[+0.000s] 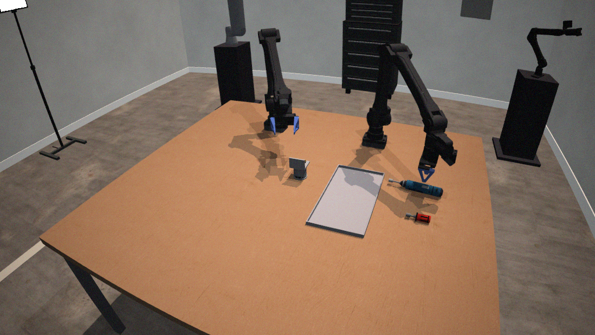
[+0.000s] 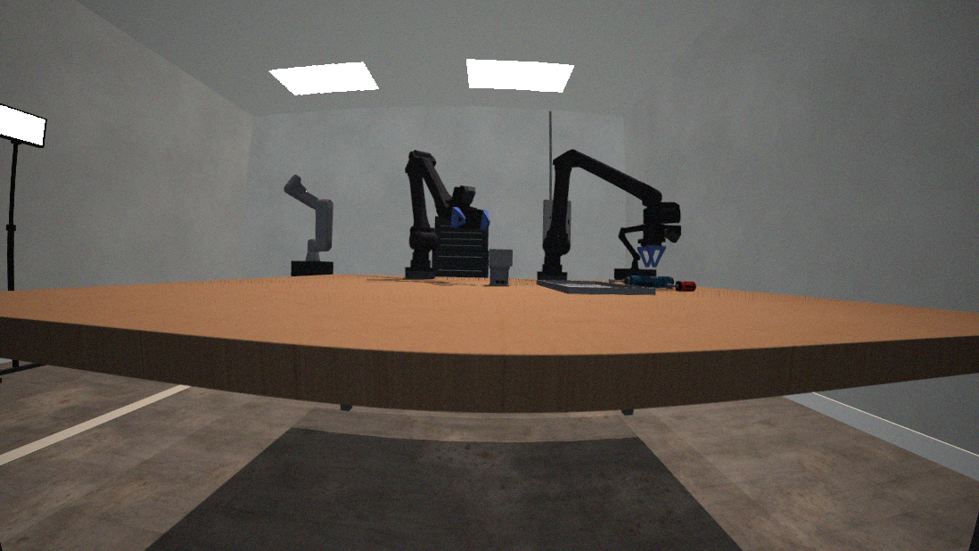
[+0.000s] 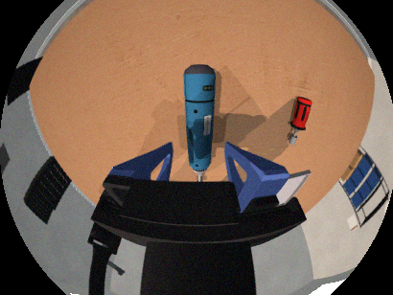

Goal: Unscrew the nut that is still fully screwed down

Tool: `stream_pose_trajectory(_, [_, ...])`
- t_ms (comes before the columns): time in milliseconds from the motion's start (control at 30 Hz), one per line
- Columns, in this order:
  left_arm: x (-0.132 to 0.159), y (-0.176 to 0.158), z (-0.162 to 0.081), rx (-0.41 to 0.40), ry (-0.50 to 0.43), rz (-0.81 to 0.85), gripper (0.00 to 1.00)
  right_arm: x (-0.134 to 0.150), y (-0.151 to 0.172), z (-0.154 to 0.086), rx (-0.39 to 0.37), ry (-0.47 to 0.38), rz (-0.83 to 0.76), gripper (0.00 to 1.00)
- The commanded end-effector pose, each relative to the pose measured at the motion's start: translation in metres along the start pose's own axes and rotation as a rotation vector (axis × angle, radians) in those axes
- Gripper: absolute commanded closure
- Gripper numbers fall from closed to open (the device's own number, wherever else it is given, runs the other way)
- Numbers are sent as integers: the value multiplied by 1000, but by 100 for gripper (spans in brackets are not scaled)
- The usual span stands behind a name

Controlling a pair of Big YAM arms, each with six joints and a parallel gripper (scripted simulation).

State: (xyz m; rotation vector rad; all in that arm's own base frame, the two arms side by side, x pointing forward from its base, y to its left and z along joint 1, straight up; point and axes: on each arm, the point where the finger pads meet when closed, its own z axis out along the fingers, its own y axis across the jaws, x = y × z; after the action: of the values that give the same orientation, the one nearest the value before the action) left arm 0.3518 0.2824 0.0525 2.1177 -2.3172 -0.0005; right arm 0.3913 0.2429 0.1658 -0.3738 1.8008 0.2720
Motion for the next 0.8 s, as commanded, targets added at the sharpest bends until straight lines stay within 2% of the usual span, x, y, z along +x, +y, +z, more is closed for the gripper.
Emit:
stream_pose_trajectory(0, [-16,-17,-23,41,-39,6,35,-35,-28,18,56,-70,9,14])
stream_pose_trajectory(100, [-16,-17,-23,41,-39,6,35,-40,-56,23,109,-80,17,14])
stream_pose_trajectory(133, [-16,-17,-23,41,-39,6,35,-40,-56,23,109,-80,17,14])
stream_pose_trajectory(200, [-16,-17,-23,41,-39,6,35,-18,-50,16,96,-43,7,14])
stream_pose_trajectory(267, [-16,-17,-23,41,-39,6,35,-18,-50,16,96,-43,7,14])
stream_pose_trajectory(333, [-16,-17,-23,41,-39,6,35,-14,-76,14,146,-36,14,14])
stream_pose_trajectory(500, [-16,-17,-23,41,-39,6,35,-46,-124,21,237,-94,31,14])
stream_pose_trajectory(667, [-16,-17,-23,41,-39,6,35,-50,-173,18,327,-105,41,14])
stream_pose_trajectory(733, [-16,-17,-23,41,-39,6,35,-50,-173,19,327,-105,41,14])
stream_pose_trajectory(767, [-16,-17,-23,41,-39,6,35,-30,-163,14,310,-69,37,14])
